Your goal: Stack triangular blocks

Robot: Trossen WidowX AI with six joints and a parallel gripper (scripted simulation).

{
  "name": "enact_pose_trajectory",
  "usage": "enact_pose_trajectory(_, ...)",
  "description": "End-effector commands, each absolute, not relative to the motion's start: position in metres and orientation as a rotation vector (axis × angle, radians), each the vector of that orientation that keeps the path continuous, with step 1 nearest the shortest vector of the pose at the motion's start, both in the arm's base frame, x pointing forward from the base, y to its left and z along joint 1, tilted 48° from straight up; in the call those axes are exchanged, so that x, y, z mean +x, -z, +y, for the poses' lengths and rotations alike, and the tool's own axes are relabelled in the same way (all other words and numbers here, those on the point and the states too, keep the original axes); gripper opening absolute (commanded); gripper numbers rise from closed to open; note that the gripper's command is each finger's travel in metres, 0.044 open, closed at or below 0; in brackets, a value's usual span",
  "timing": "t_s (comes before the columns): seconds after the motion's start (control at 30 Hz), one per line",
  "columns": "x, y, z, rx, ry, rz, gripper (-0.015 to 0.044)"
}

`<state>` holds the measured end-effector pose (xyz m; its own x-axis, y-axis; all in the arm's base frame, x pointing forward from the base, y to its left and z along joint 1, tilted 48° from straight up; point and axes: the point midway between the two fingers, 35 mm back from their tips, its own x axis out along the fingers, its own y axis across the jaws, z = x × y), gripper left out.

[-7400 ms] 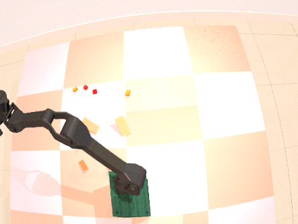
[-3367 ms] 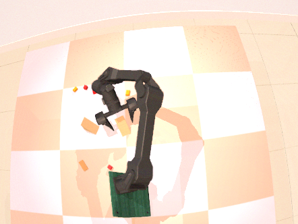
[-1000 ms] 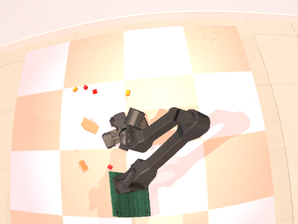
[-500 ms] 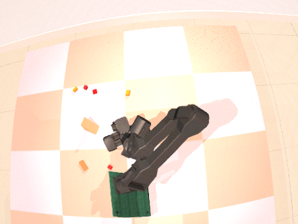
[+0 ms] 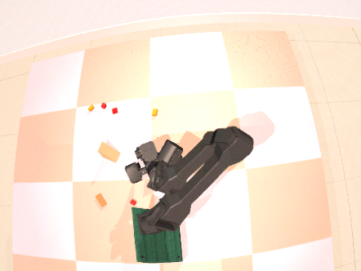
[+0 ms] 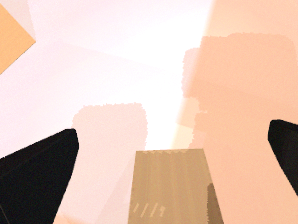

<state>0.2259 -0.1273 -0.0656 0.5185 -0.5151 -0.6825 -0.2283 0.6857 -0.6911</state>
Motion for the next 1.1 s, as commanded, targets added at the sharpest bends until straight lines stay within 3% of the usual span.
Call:
enact_pose_trajectory(0.0, 0.226, 0.065, -0.127, -0.829, 0.203, 1.044, 0.0440)
enact_pose_trajectory(0.47, 0.240, 0.002, -0.057, -0.826, 0.197, 1.040, 0.0440)
enact_pose_trajectory(0.7, 0.242, 0.000, -0.054, -0.814, 0.194, 1.027, 0.0440)
enact_pose_trajectory(1.07, 0.218, 0.003, -0.063, 0.046, 0.698, 0.853, 0.0440)
